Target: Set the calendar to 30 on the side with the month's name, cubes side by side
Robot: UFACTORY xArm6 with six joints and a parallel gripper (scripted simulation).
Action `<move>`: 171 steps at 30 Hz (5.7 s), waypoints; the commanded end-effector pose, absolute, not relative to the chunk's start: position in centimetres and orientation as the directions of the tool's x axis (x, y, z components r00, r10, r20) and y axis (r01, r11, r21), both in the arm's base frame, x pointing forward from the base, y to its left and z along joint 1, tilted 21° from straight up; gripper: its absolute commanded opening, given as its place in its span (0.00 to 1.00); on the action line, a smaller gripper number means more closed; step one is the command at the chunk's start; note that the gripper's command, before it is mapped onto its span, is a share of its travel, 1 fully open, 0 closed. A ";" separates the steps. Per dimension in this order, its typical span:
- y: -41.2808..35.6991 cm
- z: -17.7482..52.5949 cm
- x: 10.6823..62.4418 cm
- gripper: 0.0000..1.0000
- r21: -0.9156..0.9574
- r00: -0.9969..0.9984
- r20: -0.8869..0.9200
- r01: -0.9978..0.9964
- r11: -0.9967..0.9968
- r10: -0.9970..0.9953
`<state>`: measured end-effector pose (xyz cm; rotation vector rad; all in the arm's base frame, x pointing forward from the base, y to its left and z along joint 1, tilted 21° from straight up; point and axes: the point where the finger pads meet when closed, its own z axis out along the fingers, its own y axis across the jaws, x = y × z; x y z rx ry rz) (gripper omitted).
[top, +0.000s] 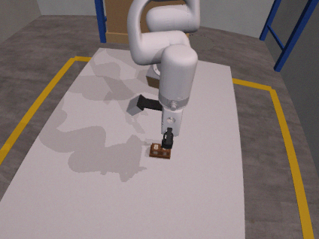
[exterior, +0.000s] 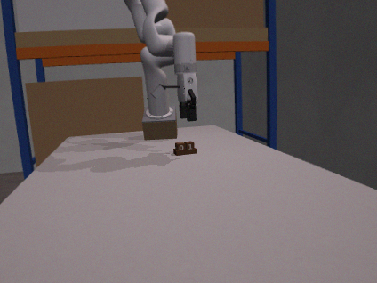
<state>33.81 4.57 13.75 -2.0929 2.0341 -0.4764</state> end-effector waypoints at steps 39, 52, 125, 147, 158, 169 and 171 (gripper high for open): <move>4.0 13.8 34.0 1.00 -0.351 -0.484 -0.102 -0.800 0.487 -0.869; 3.5 13.7 34.0 1.00 -0.288 -0.744 -0.224 -0.567 0.772 -0.630; 1.0 13.2 34.2 1.00 0.346 -0.071 -0.120 0.932 0.109 0.990; 0.9 13.2 34.2 0.47 0.353 -0.011 -0.098 0.935 0.045 0.995; 0.9 13.2 34.2 0.47 0.353 -0.011 -0.098 0.935 0.045 0.995; 0.9 13.2 34.2 0.47 0.353 -0.011 -0.098 0.935 0.045 0.995; 0.9 13.2 34.2 0.47 0.353 -0.011 -0.098 0.935 0.045 0.995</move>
